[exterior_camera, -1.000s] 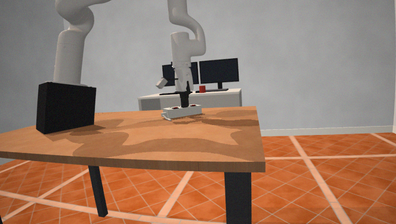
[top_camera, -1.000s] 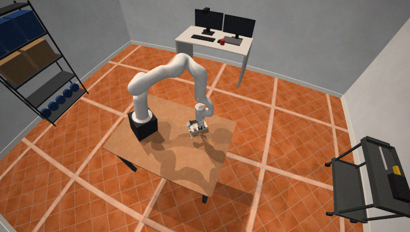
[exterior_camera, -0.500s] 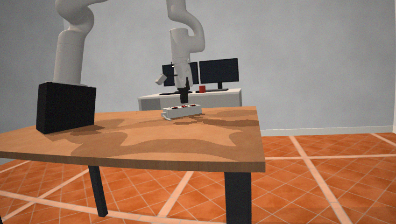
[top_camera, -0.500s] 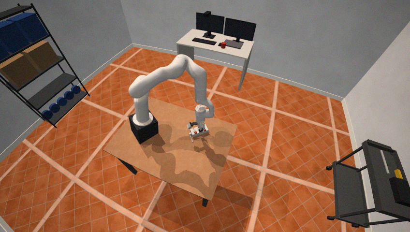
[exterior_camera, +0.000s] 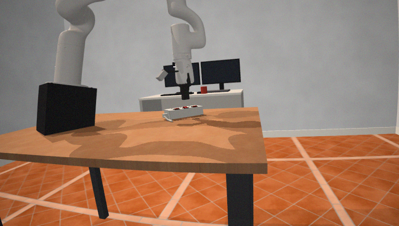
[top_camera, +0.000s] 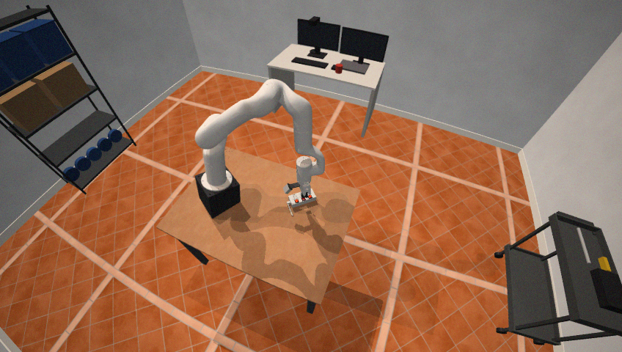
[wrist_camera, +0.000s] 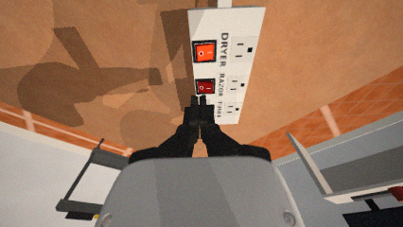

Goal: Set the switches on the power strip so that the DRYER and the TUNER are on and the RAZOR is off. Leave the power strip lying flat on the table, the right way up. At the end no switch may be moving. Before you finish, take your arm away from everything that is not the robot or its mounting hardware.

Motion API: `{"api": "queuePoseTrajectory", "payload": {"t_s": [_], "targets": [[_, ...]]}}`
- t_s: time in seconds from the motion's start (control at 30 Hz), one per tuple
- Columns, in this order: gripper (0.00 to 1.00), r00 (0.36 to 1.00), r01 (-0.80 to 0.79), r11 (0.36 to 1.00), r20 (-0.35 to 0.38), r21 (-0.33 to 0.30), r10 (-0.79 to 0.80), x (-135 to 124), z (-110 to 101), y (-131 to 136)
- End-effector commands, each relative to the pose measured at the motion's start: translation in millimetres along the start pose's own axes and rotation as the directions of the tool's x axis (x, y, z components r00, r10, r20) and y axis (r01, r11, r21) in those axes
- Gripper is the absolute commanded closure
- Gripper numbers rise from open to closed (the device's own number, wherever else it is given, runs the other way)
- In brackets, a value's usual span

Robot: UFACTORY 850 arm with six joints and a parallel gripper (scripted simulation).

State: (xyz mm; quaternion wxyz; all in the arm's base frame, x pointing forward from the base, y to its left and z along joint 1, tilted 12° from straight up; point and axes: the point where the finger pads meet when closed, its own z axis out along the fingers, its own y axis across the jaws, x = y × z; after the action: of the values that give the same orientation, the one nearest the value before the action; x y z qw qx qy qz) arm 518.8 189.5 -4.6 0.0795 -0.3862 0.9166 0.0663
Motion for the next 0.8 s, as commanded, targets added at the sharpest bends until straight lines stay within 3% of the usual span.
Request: {"api": "queuePoseTrajectory", "payload": {"t_s": [0.0,0.33,0.37,0.57,0.77], "targets": [[1.0,1.0,0.0,1.0,-0.003,-0.001,0.0,-1,-1,-1],[1.0,1.0,0.0,1.0,-0.003,-0.001,0.0,-1,-1,-1],[0.0,1.0,0.0,1.0,-0.003,-0.001,0.0,-1,-1,-1],[0.0,1.0,0.0,1.0,-0.003,-0.001,0.0,-1,-4,-1],[0.0,1.0,0.0,1.0,-0.003,-0.001,0.0,-1,-22,-1]]}}
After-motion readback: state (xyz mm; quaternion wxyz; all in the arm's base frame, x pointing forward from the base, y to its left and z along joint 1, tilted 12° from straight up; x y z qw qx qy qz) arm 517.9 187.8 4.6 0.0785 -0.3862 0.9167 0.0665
